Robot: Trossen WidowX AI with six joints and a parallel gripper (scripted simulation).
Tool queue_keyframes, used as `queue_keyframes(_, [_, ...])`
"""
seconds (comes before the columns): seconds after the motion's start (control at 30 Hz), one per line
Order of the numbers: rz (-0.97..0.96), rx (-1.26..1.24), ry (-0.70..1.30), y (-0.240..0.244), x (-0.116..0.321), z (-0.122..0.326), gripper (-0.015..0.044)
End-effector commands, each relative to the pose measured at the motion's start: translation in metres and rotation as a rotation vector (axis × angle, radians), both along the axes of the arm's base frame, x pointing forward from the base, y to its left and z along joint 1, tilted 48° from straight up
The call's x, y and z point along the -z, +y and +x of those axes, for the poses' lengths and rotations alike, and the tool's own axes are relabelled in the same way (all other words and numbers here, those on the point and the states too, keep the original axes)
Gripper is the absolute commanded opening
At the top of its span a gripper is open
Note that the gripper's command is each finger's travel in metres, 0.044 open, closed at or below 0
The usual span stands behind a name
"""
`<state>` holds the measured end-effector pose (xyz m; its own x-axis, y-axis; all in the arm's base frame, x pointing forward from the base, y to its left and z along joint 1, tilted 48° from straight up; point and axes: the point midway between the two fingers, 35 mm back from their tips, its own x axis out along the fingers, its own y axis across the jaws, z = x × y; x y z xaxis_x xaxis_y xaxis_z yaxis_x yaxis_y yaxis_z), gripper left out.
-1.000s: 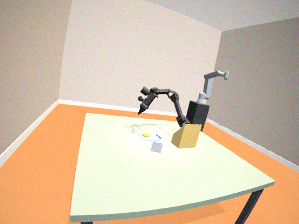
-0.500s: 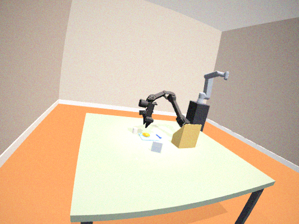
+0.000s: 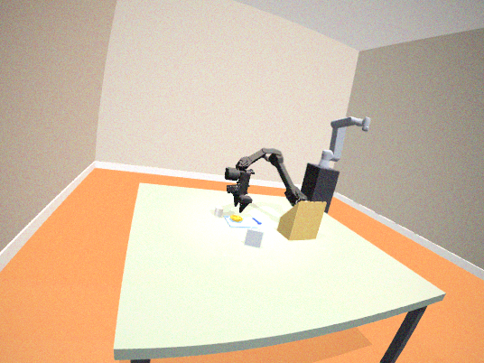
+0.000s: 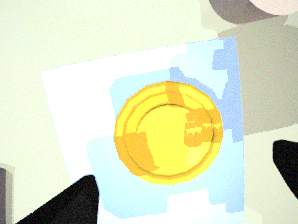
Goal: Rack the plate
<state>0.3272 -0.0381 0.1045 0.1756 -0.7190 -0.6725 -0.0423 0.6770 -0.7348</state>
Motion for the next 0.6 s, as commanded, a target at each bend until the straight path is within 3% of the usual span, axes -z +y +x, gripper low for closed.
queue_keyframes(0.0, [0.002,0.0,0.015,-0.005,0.007,0.0,0.04])
queue_keyframes(0.57, [0.002,-0.001,0.019,-0.023,0.025,0.004,0.04])
